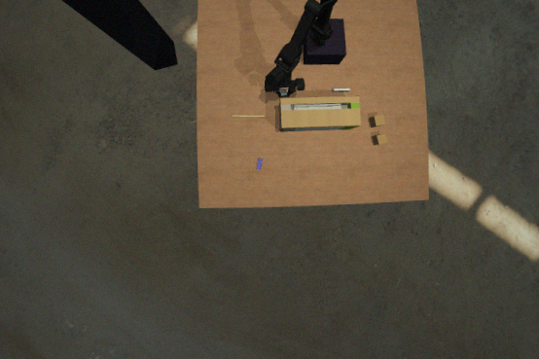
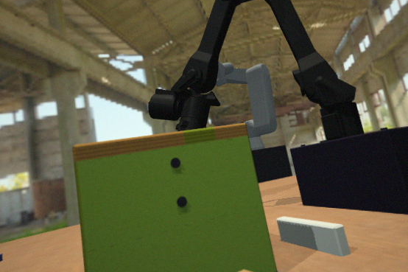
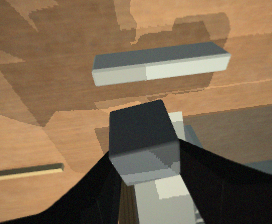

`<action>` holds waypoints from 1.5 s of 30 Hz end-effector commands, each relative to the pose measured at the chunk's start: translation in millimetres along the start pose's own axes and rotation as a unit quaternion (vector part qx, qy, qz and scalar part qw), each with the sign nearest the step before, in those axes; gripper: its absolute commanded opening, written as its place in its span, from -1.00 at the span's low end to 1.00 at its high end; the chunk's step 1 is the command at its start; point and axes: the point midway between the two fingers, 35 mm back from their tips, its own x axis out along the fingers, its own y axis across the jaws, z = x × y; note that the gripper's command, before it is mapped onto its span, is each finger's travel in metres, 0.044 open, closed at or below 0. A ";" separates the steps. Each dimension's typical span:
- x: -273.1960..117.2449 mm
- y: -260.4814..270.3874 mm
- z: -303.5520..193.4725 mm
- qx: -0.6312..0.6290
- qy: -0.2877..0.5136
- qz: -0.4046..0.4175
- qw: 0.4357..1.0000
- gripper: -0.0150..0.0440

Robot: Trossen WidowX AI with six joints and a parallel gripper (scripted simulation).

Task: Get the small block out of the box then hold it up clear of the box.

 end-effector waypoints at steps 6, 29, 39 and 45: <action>-22.6 -0.8 -9.3 0.011 0.003 0.010 1.000 -0.49; -97.4 -34.1 -17.3 0.185 0.029 0.077 0.979 -0.49; -124.1 -48.5 -12.5 0.256 0.052 0.098 0.960 -0.49; -124.5 -48.8 -12.3 0.257 0.052 0.099 0.960 -0.49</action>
